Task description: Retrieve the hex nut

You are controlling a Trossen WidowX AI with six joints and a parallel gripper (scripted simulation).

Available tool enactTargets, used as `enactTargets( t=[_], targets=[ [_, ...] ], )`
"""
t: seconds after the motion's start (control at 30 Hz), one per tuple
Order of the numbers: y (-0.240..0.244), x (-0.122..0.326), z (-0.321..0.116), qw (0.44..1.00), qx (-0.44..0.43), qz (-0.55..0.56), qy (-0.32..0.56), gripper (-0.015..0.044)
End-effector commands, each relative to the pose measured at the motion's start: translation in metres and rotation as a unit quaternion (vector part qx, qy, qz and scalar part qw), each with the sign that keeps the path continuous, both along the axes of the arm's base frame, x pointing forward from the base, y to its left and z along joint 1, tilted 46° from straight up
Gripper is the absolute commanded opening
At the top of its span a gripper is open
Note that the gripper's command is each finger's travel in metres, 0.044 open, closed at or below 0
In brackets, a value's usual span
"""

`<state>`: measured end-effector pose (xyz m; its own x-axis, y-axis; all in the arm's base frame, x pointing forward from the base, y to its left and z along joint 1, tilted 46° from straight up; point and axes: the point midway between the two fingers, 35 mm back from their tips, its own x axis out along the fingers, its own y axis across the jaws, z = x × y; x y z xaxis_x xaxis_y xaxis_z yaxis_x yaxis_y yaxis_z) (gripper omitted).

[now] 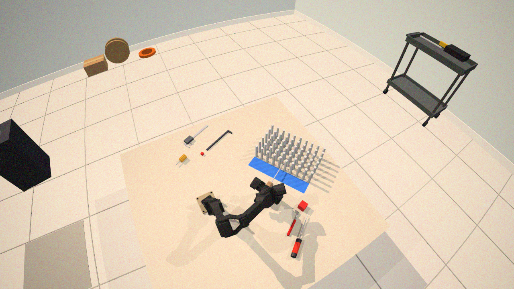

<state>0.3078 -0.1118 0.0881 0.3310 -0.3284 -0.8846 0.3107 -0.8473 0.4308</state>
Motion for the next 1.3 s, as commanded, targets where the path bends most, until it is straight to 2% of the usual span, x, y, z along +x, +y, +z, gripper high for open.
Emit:
enactTargets(
  t=[0.0,1.27],
  targets=[
    [0.001,0.006,0.002,1.0,0.0,0.0,-0.007,0.0],
    [0.005,0.029,-0.006,1.0,-0.001,0.0,-0.008,0.0]
  ],
)
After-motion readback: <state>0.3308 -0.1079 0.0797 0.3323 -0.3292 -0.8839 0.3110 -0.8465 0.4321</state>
